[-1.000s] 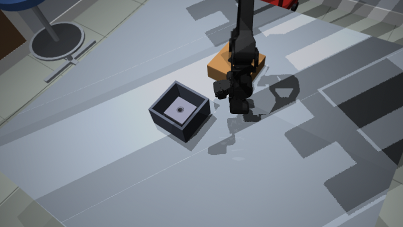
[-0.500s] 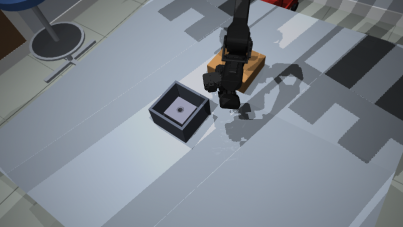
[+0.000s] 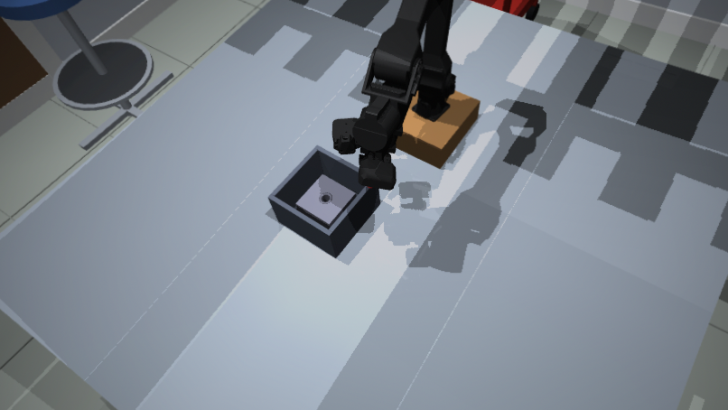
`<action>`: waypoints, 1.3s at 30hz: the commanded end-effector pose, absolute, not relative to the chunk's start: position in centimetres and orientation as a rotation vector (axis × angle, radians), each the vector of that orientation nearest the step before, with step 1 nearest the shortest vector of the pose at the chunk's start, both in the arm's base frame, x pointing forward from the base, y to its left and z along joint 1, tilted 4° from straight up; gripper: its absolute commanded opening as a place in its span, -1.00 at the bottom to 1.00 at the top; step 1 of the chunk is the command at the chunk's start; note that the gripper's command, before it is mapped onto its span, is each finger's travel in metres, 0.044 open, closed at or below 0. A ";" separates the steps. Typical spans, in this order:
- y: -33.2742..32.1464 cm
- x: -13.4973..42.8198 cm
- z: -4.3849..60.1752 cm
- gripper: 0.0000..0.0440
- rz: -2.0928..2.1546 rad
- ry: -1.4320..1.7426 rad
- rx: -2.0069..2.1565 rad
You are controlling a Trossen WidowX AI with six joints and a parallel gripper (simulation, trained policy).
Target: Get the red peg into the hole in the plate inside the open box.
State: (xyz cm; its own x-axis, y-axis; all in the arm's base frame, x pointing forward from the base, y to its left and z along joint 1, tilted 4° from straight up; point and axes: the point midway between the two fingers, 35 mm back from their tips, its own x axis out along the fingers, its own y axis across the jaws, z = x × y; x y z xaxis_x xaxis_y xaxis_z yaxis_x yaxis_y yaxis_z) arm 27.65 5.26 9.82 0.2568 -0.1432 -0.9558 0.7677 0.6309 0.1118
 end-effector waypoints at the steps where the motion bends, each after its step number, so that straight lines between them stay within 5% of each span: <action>1: 3.8 28.4 9.7 -1.00 -0.709 1.154 0.660; 32: -3.5 32.4 4.8 -0.93 -0.829 1.192 0.786; 39: -4.1 32.5 2.8 -0.31 -0.832 1.239 0.754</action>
